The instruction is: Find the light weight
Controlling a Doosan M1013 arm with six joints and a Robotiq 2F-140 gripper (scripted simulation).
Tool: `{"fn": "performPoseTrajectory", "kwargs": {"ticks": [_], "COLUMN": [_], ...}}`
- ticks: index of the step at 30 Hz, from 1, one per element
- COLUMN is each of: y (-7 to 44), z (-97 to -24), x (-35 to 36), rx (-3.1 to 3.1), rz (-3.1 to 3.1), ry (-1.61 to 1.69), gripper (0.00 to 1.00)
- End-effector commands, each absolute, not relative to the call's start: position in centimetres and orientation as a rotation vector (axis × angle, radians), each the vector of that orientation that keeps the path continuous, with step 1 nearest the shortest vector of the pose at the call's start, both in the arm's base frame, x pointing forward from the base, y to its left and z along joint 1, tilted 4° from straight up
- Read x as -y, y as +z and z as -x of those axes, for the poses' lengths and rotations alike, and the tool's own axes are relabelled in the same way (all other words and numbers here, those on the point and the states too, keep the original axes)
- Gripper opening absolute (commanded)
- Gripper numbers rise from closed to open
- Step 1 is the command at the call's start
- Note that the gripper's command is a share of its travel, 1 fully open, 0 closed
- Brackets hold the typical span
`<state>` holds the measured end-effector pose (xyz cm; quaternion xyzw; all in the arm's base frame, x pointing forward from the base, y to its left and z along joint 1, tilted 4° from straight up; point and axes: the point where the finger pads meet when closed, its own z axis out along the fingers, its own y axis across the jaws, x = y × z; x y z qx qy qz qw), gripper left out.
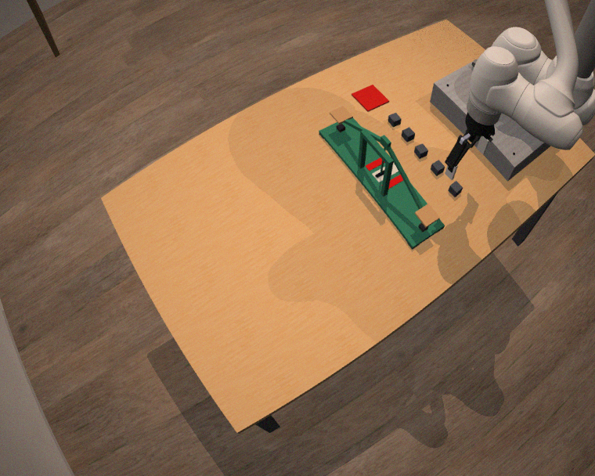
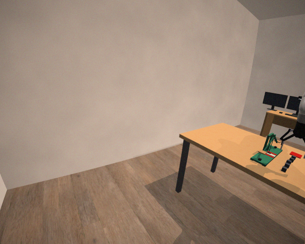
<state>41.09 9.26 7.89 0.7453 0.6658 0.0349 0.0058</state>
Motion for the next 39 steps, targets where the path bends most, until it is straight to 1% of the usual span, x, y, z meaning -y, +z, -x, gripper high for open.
{"fn": "performPoseTrajectory", "kwargs": {"ticks": [1, 9, 13, 18, 20, 22, 28, 35, 37, 38, 39], "y": [7.9, 7.7, 7.5, 7.1, 7.1, 6.9, 6.3, 5.5, 5.5, 5.4, 5.3], "z": [-41.6, -41.6, -41.7, -41.7, -41.7, -41.7, -41.8, -41.8, -41.8, -41.8, -41.8], "x": [-9.3, -9.3, -9.3, -9.4, -9.4, -9.4, -9.4, -9.5, -9.5, -9.5, -9.5], "rx": [-2.103, -2.270, -2.478, -2.760, -2.760, -2.882, -3.021, -3.052, -3.052, -3.032, -3.018], "rz": [-2.304, -2.131, -1.872, -1.398, -1.398, -1.109, -0.540, 0.142, 0.142, 0.369, 0.459], "ry": [0.117, 0.113, 0.108, 0.094, 0.094, 0.087, 0.043, -0.014, -0.014, -0.028, -0.035], "gripper": [1.00, 1.00, 1.00, 1.00, 1.00, 1.00, 1.00, 1.00, 1.00, 1.00, 1.00]}}
